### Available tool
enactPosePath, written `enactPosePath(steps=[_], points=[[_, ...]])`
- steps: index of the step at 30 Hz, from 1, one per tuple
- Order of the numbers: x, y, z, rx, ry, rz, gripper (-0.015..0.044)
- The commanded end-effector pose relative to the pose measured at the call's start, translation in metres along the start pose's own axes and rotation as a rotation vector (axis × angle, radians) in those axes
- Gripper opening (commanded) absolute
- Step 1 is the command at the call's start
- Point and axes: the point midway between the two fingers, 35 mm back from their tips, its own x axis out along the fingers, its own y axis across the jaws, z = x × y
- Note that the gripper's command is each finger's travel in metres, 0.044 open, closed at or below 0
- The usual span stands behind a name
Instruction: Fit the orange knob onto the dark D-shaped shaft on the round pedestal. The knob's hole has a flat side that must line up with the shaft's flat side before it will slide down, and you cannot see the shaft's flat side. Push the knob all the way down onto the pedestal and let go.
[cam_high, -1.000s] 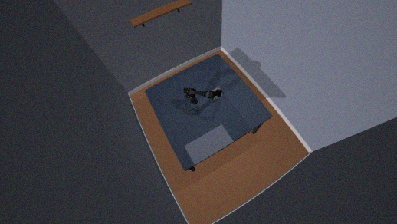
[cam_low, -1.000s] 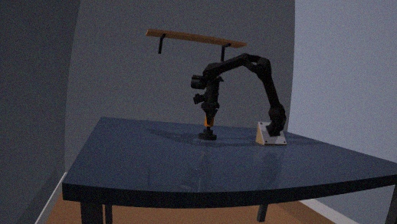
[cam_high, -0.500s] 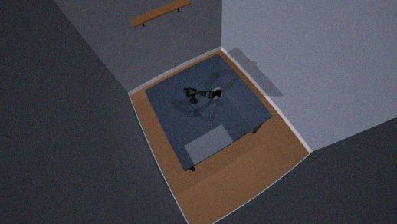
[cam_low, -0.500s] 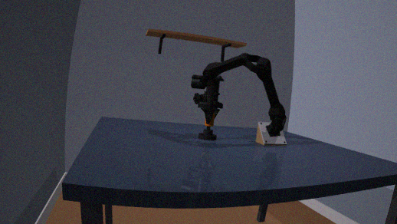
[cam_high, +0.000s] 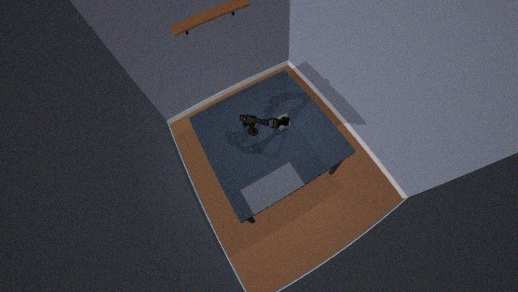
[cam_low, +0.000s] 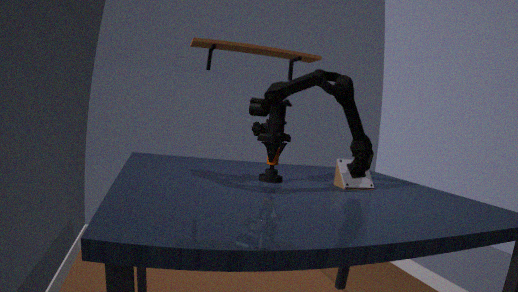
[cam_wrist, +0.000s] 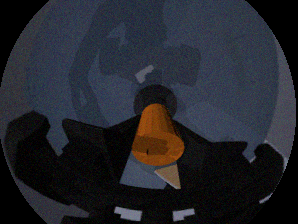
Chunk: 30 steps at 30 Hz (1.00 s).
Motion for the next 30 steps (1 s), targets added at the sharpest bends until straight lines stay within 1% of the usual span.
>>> enactPosePath(steps=[1,11,18,30], points=[[0.0002,0.0001,0.0002,0.002,-0.002,0.0,0.0],[-0.0043,0.0009,-0.0004,0.01,-0.002,0.0,0.0],[-0.0026,0.0007,-0.001,0.211,-0.002,0.0,0.0],[-0.0008,0.0001,0.0011,0.211,-0.002,0.0,0.0]])
